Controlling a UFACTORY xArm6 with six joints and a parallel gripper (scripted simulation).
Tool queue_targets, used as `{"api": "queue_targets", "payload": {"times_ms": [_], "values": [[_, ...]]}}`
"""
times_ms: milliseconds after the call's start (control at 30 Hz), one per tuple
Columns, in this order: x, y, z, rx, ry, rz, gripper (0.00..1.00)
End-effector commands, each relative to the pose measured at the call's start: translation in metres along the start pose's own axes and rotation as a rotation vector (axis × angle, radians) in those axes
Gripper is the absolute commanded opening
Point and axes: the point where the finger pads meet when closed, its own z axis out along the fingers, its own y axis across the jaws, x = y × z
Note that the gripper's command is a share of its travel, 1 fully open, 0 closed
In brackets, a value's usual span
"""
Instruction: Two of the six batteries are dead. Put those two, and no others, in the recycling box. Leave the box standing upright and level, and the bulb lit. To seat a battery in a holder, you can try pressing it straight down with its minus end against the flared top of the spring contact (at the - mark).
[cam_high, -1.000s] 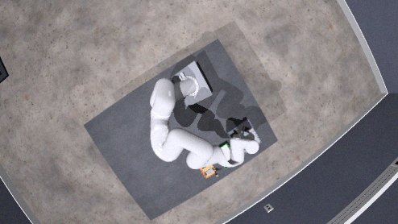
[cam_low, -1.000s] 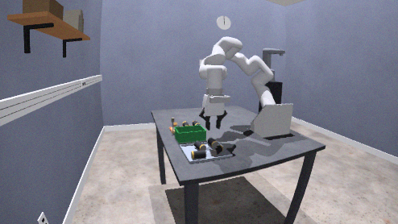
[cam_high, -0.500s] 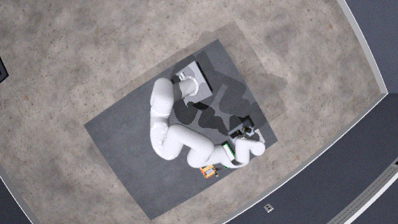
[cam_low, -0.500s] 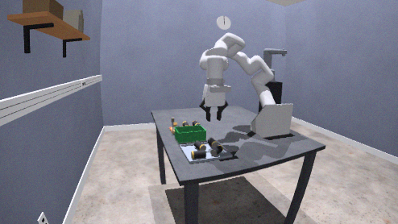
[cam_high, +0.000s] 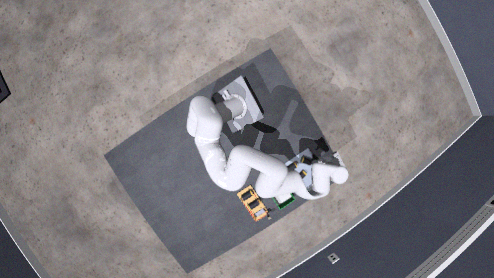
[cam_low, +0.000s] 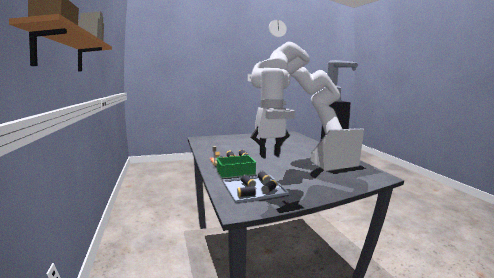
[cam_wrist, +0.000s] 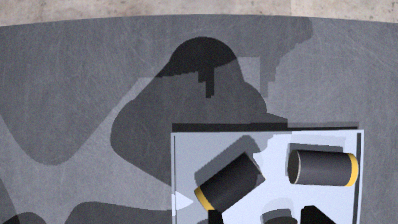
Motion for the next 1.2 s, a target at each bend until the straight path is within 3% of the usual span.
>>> {"api": "queue_targets", "payload": {"times_ms": [0, 367, 1167], "values": [[0.0040, 0.0038, -0.0023, 0.002, -0.002, 0.002, 0.51], [0.0040, 0.0038, -0.0023, 0.001, -0.002, 0.091, 0.51], [0.0040, 0.0038, -0.0023, 0.000, -0.003, 0.827, 0.51]]}}
